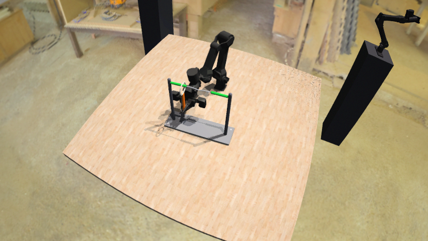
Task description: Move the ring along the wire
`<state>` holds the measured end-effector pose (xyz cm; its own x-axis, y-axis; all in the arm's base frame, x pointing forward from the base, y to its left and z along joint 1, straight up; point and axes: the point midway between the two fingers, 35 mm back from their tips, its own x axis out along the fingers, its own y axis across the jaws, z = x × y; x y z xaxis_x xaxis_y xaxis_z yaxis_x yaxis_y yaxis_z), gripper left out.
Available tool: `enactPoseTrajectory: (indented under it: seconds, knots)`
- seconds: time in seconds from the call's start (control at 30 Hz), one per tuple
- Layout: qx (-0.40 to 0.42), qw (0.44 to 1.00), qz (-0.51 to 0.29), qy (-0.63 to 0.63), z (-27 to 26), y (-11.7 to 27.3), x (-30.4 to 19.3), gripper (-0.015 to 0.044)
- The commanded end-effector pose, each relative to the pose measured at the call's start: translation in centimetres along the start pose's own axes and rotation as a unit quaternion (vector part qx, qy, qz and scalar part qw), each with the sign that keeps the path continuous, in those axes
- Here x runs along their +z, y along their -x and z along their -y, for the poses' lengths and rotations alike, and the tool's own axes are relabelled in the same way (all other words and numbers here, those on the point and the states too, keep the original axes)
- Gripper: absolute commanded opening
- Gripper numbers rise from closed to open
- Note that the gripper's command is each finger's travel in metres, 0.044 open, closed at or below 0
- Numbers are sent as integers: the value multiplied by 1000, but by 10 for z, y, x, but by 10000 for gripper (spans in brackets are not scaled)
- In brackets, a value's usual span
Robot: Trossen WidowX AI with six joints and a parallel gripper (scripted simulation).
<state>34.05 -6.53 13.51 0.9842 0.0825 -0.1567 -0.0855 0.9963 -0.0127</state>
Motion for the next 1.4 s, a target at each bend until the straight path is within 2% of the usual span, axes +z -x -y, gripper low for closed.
enactPoseTrajectory:
  seconds: [0.0, 0.33, 1.37]
  knots:
    - [0, 1000, 0, 0, 0, 0, 2, -150]
    - [-1, 1000, 0, 1, 2, 4, 21, -150]
    - [4, 1000, -1, 2, -13, 3, 22, -150]
